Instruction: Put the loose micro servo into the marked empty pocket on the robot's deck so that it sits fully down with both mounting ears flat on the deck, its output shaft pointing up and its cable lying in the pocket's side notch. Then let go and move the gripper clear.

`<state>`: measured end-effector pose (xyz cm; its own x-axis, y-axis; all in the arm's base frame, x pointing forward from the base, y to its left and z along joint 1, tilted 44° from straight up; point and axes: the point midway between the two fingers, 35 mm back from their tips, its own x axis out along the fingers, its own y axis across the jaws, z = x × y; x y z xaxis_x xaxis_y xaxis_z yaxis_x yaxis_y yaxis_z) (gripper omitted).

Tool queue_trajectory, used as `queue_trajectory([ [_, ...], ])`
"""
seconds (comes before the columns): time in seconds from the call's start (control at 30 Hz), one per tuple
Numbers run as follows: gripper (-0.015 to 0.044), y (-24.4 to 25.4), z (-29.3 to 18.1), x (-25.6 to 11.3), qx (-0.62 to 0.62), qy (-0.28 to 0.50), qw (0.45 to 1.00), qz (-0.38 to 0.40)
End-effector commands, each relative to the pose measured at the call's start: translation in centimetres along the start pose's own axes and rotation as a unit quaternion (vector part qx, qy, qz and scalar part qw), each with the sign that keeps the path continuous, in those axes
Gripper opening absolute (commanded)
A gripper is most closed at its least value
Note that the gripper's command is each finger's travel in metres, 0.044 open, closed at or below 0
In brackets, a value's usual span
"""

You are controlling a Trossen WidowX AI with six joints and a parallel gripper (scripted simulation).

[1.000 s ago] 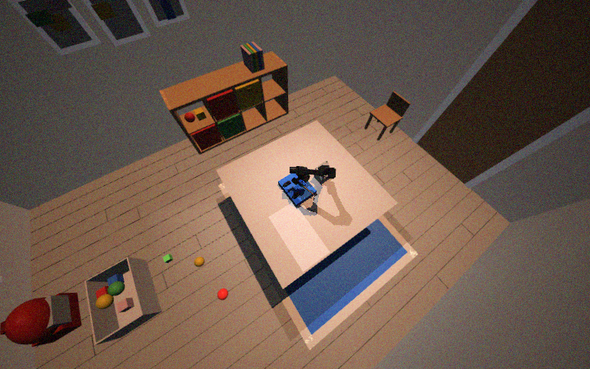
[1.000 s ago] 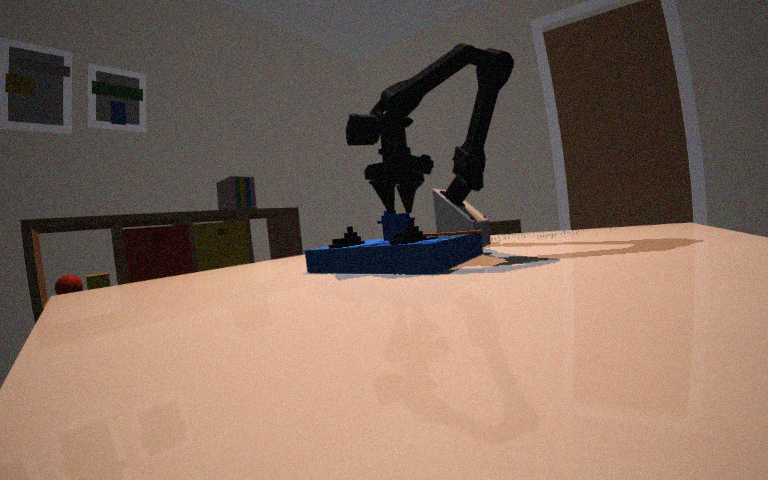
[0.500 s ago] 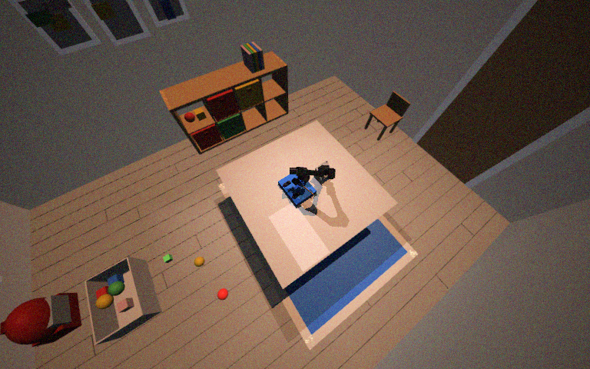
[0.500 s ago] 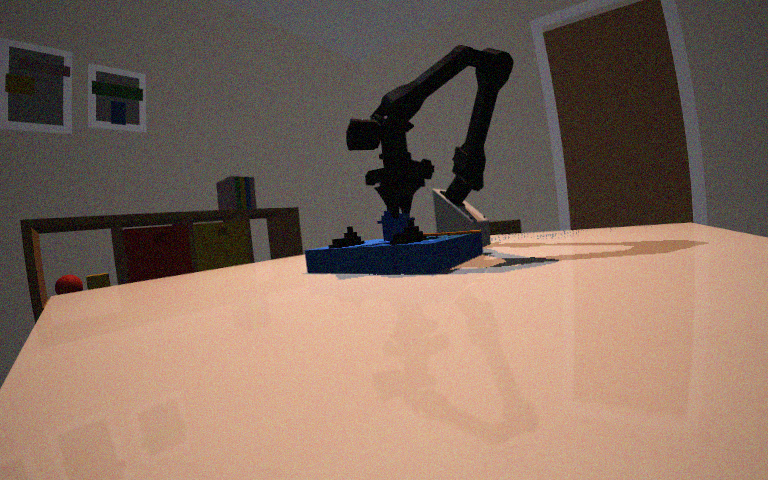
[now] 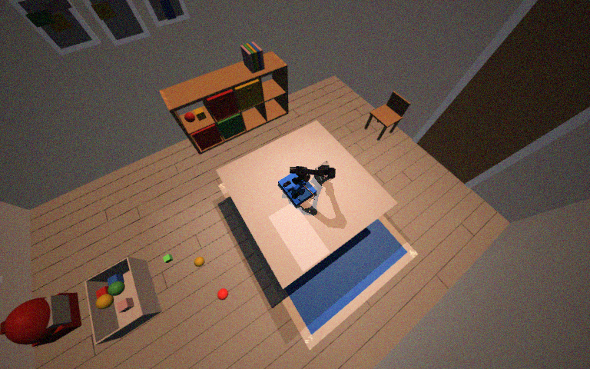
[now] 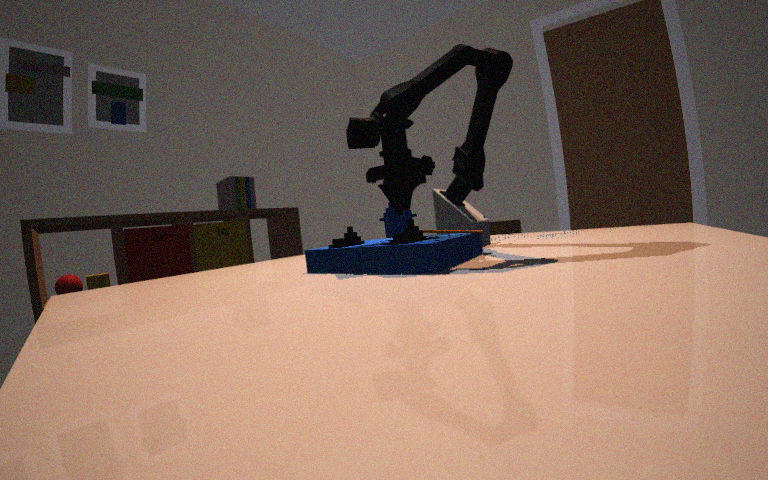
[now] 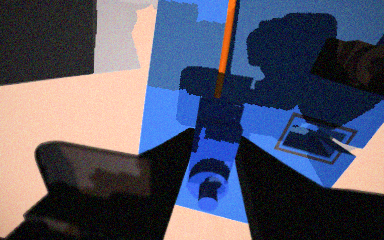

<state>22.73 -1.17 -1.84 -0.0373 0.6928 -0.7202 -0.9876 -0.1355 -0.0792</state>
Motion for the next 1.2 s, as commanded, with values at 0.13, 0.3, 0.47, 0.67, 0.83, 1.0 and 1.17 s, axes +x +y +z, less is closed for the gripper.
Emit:
queue_trajectory([
  [0.13,0.0000,0.3,0.3,-2.2,-0.004,0.008,1.000,-0.006],
  [0.3,0.0000,0.4,0.5,-2.2,-0.004,0.008,1.000,-0.006],
  [0.47,0.0000,0.2,0.5,-2.2,-0.004,0.008,1.000,-0.006],
  [0.67,0.0000,-1.4,-0.1,-2.3,-0.004,0.008,1.000,-0.006],
  [0.83,0.0000,-1.7,-0.1,-2.3,-0.004,0.008,1.000,-0.006],
  [1.0,0.0000,-1.7,-0.1,-2.3,0.038,0.008,0.999,-0.006],
  [1.17,0.0000,-1.7,-0.1,-2.3,0.123,0.007,0.992,-0.007],
])
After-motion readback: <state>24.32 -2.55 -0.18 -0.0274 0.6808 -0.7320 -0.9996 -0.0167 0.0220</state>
